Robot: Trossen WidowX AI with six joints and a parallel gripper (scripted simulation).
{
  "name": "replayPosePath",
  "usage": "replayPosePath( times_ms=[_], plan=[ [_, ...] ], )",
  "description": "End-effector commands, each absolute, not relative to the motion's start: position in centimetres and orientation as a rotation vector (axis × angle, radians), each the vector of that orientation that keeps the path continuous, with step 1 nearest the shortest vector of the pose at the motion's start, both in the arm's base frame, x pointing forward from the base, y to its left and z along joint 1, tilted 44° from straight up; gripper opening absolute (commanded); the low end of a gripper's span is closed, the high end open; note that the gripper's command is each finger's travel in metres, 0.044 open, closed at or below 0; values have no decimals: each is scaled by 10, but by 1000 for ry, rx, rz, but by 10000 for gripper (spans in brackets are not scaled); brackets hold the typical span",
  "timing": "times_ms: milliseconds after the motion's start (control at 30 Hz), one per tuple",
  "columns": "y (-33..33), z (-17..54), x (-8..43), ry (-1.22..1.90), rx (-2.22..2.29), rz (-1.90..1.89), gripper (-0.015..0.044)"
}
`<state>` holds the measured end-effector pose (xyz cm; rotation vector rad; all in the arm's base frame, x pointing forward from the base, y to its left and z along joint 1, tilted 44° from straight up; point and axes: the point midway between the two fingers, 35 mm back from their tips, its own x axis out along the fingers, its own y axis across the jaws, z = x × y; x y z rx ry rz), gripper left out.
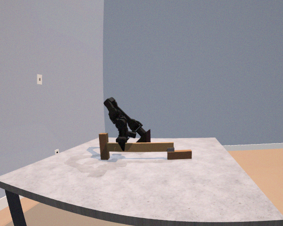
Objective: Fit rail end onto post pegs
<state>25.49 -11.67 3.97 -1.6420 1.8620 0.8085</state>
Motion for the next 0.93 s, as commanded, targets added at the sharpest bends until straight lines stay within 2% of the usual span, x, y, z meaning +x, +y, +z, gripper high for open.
replayPosePath(
  times_ms=[0, 133, 267, 433, 900],
  plan=[
    [-117, 40, 255, 1862, -1644, 806, 341],
    [-117, 40, 255, 1862, -1644, 806, 440],
    [-115, 40, 255, 1862, -1644, 806, 440],
    [-75, 40, 258, 1857, -1653, 801, 440],
    [-74, 40, 258, 1857, -1654, 800, 440]
  ],
)
